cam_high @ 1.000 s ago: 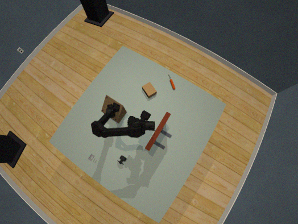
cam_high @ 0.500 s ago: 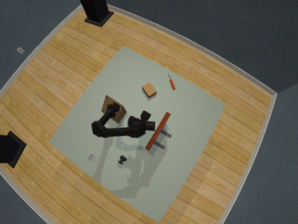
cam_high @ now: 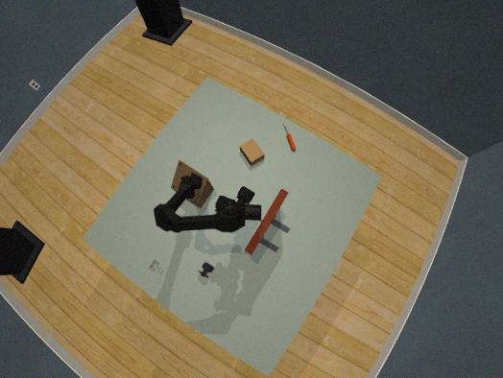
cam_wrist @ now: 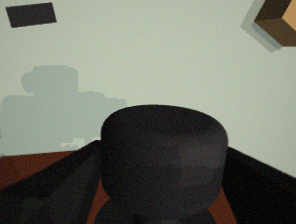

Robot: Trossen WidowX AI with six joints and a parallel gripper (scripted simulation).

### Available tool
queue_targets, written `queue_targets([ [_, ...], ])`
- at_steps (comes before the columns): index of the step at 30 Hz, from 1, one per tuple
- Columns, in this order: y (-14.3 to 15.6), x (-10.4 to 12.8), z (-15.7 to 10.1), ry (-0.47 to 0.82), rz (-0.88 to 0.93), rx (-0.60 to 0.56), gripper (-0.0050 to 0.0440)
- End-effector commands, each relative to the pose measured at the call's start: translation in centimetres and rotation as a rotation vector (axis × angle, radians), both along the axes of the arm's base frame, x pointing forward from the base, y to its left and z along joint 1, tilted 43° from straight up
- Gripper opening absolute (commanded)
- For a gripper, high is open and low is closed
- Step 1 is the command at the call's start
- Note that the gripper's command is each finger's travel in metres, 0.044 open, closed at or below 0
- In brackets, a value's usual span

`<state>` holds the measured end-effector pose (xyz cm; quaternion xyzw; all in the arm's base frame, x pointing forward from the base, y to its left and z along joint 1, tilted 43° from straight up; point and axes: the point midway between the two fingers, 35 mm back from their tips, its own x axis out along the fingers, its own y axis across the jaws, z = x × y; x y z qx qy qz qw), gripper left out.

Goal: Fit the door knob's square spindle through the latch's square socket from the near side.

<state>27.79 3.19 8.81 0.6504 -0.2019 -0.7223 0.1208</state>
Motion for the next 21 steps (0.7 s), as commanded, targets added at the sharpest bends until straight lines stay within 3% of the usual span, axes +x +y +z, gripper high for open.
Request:
queue_targets([
  [1, 0.26, 0.01, 0.26, -0.019, 0.007, 0.004, 0.0],
  [21, 0.25, 0.03, 0.22, -0.009, 0.007, 0.002, 0.0],
])
